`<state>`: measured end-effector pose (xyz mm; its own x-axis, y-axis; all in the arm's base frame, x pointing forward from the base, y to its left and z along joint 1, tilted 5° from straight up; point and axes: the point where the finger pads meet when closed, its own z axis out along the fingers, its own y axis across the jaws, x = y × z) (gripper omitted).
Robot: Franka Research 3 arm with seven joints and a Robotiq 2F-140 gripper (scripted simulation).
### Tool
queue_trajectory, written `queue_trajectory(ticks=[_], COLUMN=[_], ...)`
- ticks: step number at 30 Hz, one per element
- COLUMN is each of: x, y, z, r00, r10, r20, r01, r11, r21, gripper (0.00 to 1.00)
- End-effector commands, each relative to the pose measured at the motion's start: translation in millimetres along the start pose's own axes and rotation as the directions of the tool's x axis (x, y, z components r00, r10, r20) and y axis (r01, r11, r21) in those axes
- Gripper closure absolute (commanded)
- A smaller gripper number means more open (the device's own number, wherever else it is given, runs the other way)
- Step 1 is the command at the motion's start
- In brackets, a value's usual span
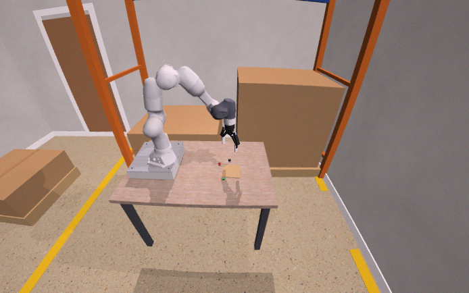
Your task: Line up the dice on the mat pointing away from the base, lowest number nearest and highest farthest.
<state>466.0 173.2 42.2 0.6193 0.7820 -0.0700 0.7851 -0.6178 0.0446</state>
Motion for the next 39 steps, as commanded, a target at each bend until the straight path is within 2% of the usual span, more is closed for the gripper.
queue_trajectory(ticks=[1, 18, 22, 29, 39], x=[0, 0, 1, 1, 1], y=[-1, -1, -1, -2, -2], z=[1.0, 1.3, 6.0, 8.3, 13.3], r00=[1.000, 1.000, 0.983, 0.962, 0.890], r10=[-0.015, -0.003, 0.185, 0.274, 0.456], r20=[-0.001, -0.001, -0.001, 0.000, 0.001], r01=[0.015, 0.003, -0.185, -0.274, -0.456], r11=[1.000, 1.000, 0.983, 0.962, 0.890], r21=[0.004, 0.004, 0.007, 0.008, 0.009], gripper=[0.00, 0.00, 0.00, 0.00, 0.00])
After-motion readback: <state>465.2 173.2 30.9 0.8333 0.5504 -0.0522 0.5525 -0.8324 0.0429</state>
